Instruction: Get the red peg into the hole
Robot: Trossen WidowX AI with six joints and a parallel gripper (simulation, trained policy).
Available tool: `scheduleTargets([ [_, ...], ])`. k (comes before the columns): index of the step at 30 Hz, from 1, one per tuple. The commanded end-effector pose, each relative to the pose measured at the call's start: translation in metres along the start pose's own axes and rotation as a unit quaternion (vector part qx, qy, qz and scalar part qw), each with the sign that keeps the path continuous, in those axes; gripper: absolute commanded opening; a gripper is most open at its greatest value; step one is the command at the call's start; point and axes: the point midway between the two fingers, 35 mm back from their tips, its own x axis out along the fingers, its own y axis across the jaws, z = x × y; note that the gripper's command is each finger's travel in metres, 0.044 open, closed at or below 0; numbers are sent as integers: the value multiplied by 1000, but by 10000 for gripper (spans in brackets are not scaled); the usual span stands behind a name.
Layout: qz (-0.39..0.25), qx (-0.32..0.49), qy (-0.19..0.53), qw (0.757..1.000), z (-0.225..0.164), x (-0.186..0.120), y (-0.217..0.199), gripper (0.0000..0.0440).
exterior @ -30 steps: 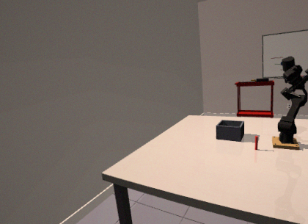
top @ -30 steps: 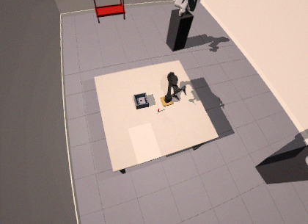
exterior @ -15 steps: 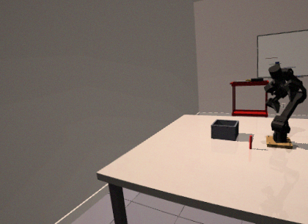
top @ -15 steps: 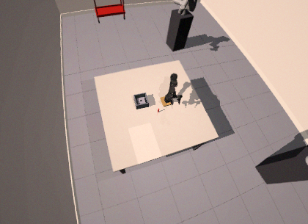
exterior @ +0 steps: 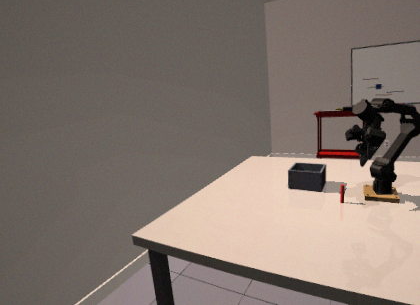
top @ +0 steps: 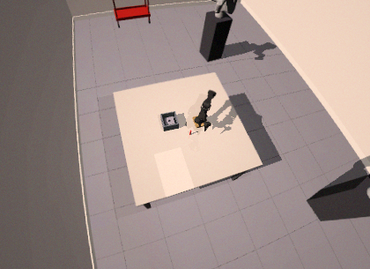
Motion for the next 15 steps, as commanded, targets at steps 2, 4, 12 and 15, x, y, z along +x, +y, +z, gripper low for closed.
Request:
scheduleTargets([
  [2, -56, 55, -5, 997, 8, 14, -21, 440],
  [4, -80, 80, -9, 994, 12, 19, -30, 440],
  [12, -169, 181, -23, 969, 25, 43, -68, 440],
  [15, -200, 219, -28, 955, 27, 54, -82, 440],
])
